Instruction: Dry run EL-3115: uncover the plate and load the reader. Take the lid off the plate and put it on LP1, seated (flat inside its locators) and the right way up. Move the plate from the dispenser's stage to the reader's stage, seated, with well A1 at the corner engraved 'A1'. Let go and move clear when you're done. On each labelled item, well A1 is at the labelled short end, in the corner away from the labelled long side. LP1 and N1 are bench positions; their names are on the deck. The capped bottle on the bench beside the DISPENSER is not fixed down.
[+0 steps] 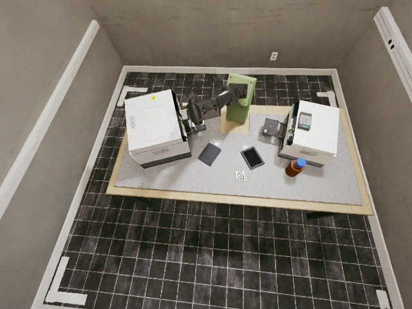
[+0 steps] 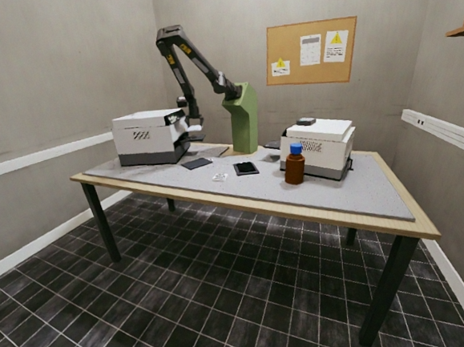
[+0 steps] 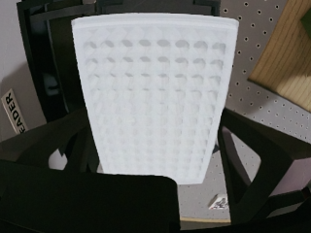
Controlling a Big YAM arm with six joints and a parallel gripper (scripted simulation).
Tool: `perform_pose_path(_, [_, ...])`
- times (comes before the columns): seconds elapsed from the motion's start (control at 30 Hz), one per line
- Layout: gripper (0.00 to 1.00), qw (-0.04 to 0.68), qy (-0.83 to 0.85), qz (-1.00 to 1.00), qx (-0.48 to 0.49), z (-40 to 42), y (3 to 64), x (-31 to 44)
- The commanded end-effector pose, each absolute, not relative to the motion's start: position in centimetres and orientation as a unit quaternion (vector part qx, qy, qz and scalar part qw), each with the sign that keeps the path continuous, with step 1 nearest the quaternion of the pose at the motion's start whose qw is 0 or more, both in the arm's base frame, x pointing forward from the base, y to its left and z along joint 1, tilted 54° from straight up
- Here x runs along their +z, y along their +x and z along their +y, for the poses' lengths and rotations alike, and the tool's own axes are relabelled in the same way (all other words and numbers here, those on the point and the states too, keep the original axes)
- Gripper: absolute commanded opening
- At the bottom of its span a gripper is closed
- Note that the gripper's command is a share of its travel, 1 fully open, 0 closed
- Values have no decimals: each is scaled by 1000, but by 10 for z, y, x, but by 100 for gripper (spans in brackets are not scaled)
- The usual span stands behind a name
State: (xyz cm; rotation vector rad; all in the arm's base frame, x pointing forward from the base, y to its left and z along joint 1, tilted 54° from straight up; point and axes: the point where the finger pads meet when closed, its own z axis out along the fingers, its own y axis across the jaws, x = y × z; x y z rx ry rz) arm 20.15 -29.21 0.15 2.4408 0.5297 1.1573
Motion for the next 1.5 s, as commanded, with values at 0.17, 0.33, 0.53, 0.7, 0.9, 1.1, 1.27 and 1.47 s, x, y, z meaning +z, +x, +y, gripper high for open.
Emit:
perform_pose_path(0.17, [86, 184, 872, 188, 412, -287, 207, -8])
perform_pose_path(0.33, [86, 185, 871, 187, 414, -288, 209, -7])
perform_pose_path(0.53, [86, 186, 870, 189, 415, -294, 215, -7])
perform_pose_path(0.7, [86, 193, 868, 192, 417, -297, 217, -6])
perform_pose_path(0.9, [86, 191, 869, 192, 414, -297, 219, -9])
perform_pose_path(1.1, [86, 192, 868, 193, 415, -298, 223, -11])
perform_pose_path(1.27, [86, 190, 868, 191, 417, -295, 225, -13])
perform_pose_path(1.47, [86, 182, 873, 186, 413, -289, 221, -19])
